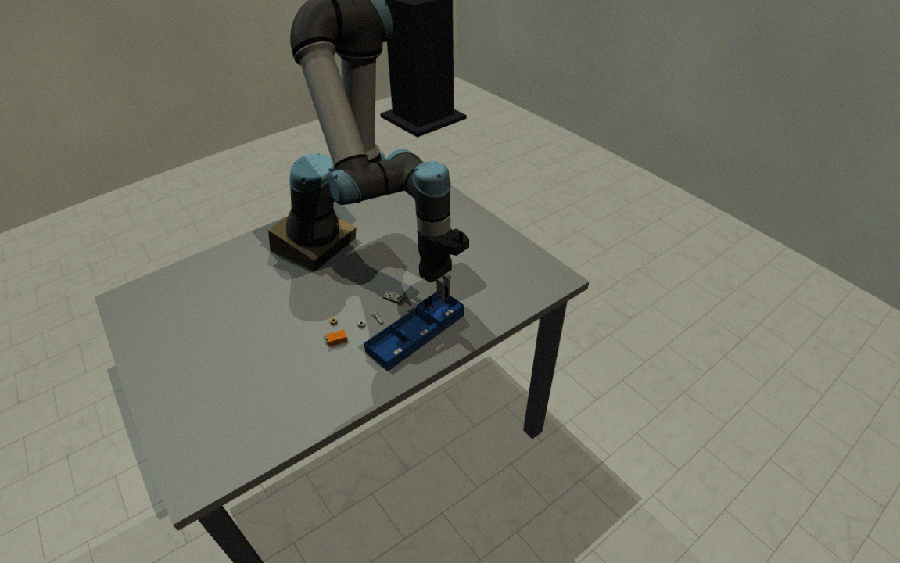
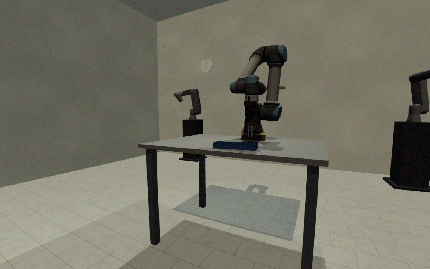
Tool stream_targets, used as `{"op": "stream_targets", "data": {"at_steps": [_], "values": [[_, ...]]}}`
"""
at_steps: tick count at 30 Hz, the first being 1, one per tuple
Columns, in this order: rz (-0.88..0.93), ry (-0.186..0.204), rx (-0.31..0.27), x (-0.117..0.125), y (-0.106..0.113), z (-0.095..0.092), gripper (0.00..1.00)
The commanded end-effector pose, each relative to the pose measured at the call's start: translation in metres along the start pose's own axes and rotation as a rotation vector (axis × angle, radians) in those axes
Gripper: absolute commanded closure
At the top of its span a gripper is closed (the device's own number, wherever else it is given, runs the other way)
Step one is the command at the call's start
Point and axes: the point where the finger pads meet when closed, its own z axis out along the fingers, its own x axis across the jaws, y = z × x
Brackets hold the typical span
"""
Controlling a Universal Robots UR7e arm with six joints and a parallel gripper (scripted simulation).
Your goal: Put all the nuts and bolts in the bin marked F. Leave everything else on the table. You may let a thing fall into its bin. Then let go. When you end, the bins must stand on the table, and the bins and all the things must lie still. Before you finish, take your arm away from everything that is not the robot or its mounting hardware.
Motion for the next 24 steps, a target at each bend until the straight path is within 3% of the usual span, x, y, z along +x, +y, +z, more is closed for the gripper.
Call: {"op": "stream_targets", "data": {"at_steps": [1, 13, 15, 18, 24], "values": [[0.000, 0.000, -0.001, 0.000, 0.000, -0.010, 0.69], [0.000, 0.000, -0.001, 0.000, 0.000, -0.110, 0.69], [0.000, 0.000, -0.001, 0.000, 0.000, -0.110, 0.69], [0.000, 0.000, -0.001, 0.000, 0.000, -0.135, 0.69], [0.000, 0.000, -0.001, 0.000, 0.000, -0.135, 0.69]]}}
